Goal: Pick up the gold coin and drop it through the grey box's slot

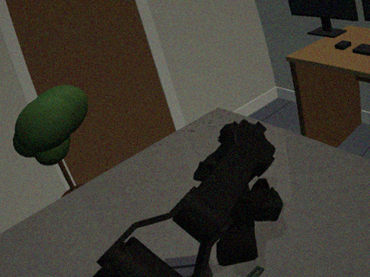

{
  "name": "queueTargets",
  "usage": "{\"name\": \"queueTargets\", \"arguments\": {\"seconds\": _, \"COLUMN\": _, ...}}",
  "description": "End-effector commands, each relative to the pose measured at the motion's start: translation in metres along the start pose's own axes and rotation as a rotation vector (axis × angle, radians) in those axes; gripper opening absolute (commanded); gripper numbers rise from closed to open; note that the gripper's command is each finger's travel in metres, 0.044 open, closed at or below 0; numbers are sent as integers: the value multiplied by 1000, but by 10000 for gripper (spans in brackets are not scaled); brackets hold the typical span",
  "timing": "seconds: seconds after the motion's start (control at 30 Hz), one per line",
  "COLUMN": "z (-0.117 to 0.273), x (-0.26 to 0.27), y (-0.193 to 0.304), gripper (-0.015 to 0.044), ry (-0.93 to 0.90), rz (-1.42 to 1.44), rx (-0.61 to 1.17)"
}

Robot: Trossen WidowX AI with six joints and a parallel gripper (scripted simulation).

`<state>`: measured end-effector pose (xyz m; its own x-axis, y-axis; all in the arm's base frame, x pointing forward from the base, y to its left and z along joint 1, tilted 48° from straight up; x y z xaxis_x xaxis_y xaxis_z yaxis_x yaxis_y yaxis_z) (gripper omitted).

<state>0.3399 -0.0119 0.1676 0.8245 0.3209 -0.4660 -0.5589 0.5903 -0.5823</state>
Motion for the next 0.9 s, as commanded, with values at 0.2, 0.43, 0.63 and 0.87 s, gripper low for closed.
{"name": "queueTargets", "arguments": {"seconds": 0.2, "z": 0, "x": 1, "y": 13, "gripper": 0, "ry": -1, "rz": -30, "rx": 8}}
{"name": "queueTargets", "arguments": {"seconds": 0.43, "z": 1, "x": 3, "y": 31, "gripper": 0, "ry": -4, "rz": -29, "rx": 11}}
{"name": "queueTargets", "arguments": {"seconds": 0.63, "z": 2, "x": 4, "y": 47, "gripper": 0, "ry": -6, "rz": -29, "rx": 12}}
{"name": "queueTargets", "arguments": {"seconds": 0.87, "z": 2, "x": 4, "y": 65, "gripper": 0, "ry": -6, "rz": -29, "rx": 14}}
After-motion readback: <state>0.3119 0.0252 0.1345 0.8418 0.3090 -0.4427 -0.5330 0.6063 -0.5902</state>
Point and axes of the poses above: the point midway between the two fingers, 35 mm back from their tips, its own z axis back along the fingers, its own x axis across the jaws, y = z × x, the point moved 10 cm from there along z, back along the fingers, and after that the axes turned 9 degrees about -z, right-handed, at the moved point
